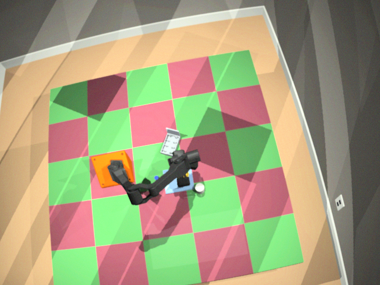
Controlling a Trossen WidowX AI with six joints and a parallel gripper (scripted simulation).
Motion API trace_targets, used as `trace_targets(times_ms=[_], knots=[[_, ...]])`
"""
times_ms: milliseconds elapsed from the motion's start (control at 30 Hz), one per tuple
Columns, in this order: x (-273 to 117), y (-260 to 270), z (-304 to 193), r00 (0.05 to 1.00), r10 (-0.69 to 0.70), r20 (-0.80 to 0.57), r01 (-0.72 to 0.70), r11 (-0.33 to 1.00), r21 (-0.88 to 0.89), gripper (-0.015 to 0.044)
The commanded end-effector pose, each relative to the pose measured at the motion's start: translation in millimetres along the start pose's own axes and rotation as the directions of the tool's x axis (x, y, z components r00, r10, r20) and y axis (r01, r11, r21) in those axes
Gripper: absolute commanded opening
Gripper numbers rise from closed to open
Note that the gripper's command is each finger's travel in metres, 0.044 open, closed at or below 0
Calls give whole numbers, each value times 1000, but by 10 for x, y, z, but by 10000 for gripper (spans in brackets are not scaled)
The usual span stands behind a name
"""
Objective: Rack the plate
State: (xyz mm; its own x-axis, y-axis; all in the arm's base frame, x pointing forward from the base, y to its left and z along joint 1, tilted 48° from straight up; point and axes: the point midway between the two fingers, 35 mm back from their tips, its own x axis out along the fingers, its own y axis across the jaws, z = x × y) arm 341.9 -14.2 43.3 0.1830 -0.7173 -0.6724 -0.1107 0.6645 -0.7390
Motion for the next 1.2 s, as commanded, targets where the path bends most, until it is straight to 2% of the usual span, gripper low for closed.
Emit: trace_targets(times_ms=[0,200,267,467,833,933,1167], knots=[[89,-9,-35,1000,-6,-10,6,1000,-8,400],[157,-16,-41,1000,-8,-9,8,1000,-8,400],[157,-16,-41,1000,-8,-9,8,1000,-8,363],[157,-16,-41,1000,-8,-9,8,1000,-8,363],[157,-16,-41,1000,-8,-9,8,1000,-8,289],[126,-11,-30,1000,-6,-8,6,1000,-8,211],[-210,32,62,1000,8,2,-8,1000,-10,27]])
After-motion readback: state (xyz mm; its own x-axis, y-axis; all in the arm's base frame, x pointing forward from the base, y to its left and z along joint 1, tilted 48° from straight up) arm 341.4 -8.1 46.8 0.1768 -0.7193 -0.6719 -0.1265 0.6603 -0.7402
